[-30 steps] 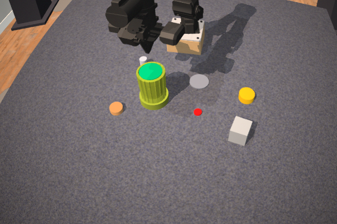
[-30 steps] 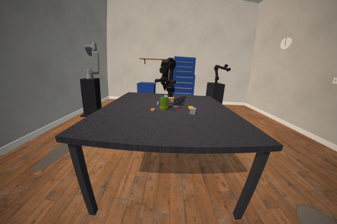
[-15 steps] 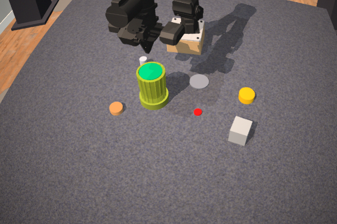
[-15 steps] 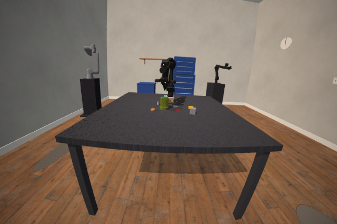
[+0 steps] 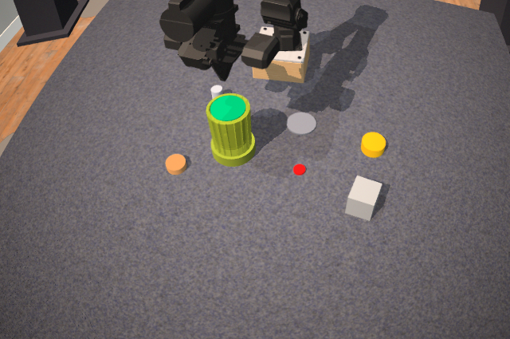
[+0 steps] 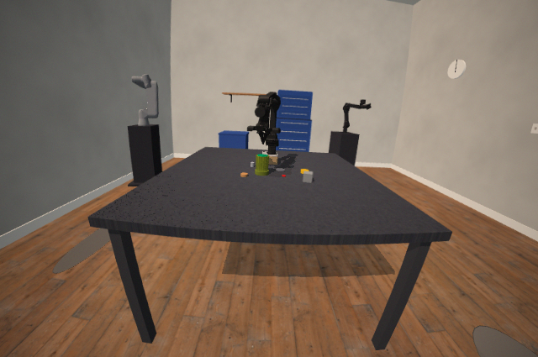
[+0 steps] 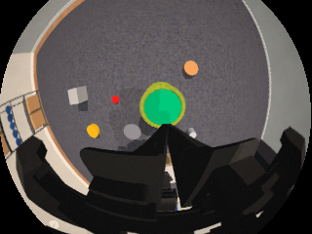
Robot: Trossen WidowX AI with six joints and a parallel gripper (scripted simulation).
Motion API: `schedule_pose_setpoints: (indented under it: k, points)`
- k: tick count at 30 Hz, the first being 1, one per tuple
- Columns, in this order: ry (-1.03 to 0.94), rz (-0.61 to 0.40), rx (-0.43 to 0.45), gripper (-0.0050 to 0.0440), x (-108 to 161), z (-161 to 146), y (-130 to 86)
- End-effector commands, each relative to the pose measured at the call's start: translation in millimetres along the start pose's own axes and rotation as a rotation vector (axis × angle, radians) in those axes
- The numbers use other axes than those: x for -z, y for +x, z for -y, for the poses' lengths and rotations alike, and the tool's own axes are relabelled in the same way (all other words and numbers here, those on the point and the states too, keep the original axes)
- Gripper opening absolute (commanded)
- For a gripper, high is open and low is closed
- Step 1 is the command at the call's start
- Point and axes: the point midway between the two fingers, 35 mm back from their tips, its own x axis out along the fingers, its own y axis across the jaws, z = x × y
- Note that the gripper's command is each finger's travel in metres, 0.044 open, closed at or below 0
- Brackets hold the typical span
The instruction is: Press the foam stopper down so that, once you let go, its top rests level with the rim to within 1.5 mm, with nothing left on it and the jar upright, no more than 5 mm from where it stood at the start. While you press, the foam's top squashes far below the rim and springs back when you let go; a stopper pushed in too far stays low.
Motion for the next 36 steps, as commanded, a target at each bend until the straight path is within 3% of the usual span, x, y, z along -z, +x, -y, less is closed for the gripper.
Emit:
schedule_pose_setpoints:
  k: [1, 19, 28, 36]
  points:
    - [0.0, 0.001, 0.0, 0.0, 0, 0, 0]
    - [0.0, 0.001, 0.0, 0.0, 0, 0, -2]
    - [-0.001, -0.003, -0.004, 0.0, -2, -1, 49]
    - [-0.001, -0.003, -0.004, 0.0, -1, -1, 51]
